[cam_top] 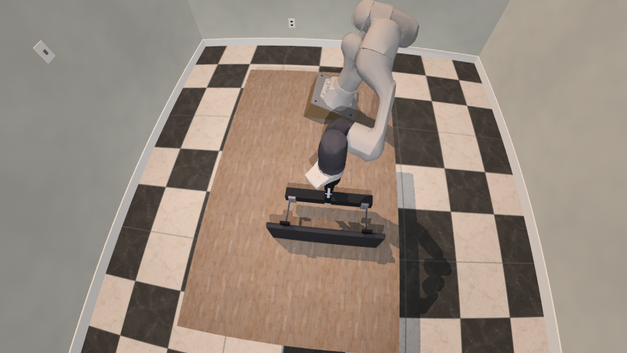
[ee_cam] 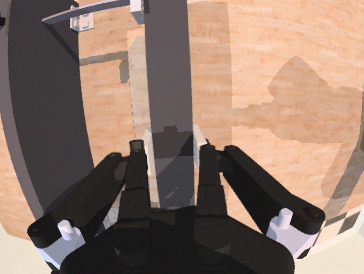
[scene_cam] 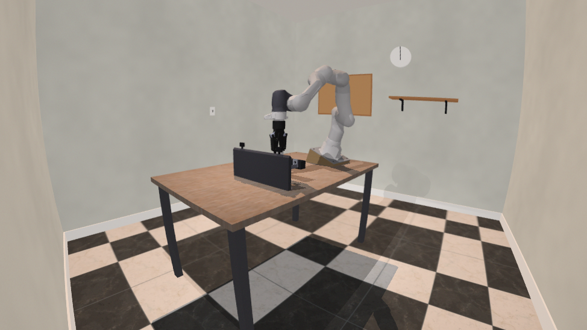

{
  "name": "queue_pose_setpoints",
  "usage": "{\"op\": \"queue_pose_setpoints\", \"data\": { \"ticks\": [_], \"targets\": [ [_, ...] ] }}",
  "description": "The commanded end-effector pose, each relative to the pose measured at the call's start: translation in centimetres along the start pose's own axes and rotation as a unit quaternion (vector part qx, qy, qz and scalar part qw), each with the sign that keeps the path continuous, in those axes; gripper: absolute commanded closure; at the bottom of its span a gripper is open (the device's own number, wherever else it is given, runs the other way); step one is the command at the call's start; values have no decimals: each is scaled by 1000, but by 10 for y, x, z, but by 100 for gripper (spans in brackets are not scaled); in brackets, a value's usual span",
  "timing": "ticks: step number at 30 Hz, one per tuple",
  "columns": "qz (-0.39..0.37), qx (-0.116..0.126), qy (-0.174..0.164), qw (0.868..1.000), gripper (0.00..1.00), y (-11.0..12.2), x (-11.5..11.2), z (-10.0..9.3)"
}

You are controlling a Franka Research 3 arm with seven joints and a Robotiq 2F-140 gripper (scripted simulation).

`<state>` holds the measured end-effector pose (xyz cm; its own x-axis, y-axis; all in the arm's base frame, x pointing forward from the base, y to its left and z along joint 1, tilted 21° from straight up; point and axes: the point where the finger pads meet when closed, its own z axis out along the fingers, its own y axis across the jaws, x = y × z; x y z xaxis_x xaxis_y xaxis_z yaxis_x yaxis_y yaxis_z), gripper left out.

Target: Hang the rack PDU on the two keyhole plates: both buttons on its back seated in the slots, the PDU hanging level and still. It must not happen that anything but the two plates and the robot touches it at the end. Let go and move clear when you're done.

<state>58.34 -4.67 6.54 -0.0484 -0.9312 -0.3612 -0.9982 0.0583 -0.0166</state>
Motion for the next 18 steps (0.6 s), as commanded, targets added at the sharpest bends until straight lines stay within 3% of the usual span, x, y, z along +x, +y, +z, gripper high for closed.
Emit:
{"op": "queue_pose_setpoints", "data": {
  "ticks": [1, 12, 13, 18],
  "targets": [
    [2, 3, 2, 1000, 100, -2, 2, -1],
    [2, 3, 2, 1000, 100, -2, 2, -1],
    [2, 3, 2, 1000, 0, -2, 2, -1],
    [2, 3, 2, 1000, 0, -2, 2, -1]
  ]
}}
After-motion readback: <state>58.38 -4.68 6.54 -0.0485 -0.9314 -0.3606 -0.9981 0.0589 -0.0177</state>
